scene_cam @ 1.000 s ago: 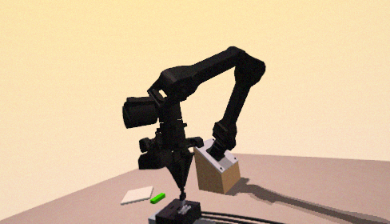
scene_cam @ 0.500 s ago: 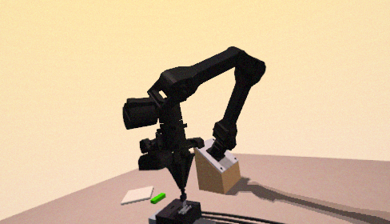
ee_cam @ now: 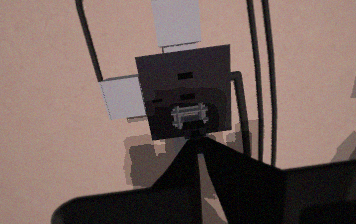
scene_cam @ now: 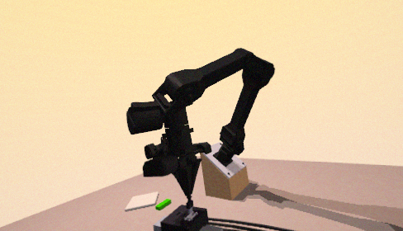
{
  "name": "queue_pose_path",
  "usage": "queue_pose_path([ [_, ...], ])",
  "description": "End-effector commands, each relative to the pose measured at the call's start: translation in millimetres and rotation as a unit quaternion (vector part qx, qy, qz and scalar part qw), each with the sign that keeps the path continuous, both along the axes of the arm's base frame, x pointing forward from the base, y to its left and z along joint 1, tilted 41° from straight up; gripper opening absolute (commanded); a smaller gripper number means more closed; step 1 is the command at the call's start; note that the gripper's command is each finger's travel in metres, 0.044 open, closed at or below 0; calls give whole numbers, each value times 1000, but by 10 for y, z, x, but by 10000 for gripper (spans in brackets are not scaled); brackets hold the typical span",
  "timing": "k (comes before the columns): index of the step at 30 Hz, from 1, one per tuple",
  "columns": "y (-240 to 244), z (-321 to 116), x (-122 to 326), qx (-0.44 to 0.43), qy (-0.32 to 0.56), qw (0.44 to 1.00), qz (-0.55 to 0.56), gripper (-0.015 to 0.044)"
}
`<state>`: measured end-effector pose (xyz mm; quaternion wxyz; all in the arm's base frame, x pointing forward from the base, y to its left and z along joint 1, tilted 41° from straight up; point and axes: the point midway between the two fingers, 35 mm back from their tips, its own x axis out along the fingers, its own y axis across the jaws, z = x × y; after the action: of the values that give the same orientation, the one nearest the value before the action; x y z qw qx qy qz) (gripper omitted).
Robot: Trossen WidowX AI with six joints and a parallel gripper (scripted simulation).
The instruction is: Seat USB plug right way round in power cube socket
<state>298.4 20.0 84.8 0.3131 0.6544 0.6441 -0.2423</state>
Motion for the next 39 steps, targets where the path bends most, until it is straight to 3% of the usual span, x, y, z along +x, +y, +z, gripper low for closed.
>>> queue_pose_path([
  [1,7,-6,4,2,1,1000,-2,0],
  [39,37,-40,6,2,1,1000,-2,0],
])
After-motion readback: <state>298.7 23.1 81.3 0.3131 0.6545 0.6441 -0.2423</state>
